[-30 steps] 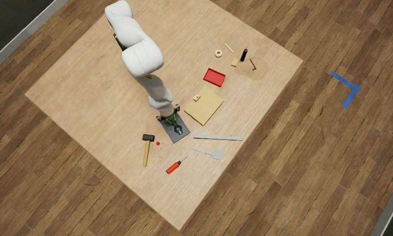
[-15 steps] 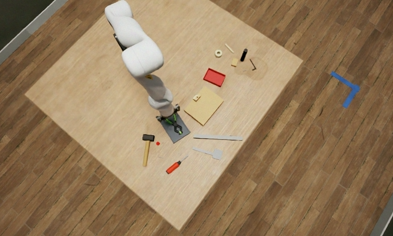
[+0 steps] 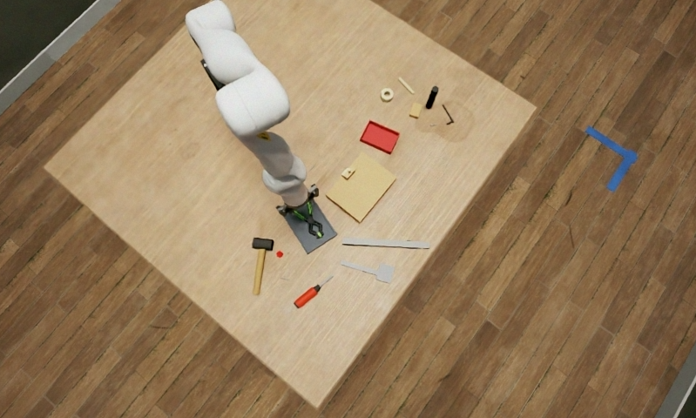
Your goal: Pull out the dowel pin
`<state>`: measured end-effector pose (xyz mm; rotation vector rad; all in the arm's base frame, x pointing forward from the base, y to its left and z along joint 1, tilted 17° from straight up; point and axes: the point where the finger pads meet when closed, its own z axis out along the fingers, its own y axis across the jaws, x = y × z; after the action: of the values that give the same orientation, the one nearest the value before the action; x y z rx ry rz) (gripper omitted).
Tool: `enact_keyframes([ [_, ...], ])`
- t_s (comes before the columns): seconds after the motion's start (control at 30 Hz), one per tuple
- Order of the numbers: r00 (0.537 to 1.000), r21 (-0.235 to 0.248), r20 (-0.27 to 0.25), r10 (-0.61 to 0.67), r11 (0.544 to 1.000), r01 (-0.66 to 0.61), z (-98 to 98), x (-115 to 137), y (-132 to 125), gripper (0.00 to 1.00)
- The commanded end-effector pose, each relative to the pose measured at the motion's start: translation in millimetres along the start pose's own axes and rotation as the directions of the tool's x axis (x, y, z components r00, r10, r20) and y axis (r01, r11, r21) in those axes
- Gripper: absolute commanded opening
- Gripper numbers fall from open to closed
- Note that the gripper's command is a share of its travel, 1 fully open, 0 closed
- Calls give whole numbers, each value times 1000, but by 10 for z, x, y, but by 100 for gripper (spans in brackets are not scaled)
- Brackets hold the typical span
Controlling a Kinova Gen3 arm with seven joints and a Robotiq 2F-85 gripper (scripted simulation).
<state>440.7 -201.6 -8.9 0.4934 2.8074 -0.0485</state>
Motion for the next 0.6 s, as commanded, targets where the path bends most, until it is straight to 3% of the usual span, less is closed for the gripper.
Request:
enact_keyframes([
  [0.0, 1000, -2, 9, -9, 1000, 9, 6, -39, 3, 74],
  [0.57, 1000, -2, 9, -10, 1000, 10, 80, -47, 2, 74],
])
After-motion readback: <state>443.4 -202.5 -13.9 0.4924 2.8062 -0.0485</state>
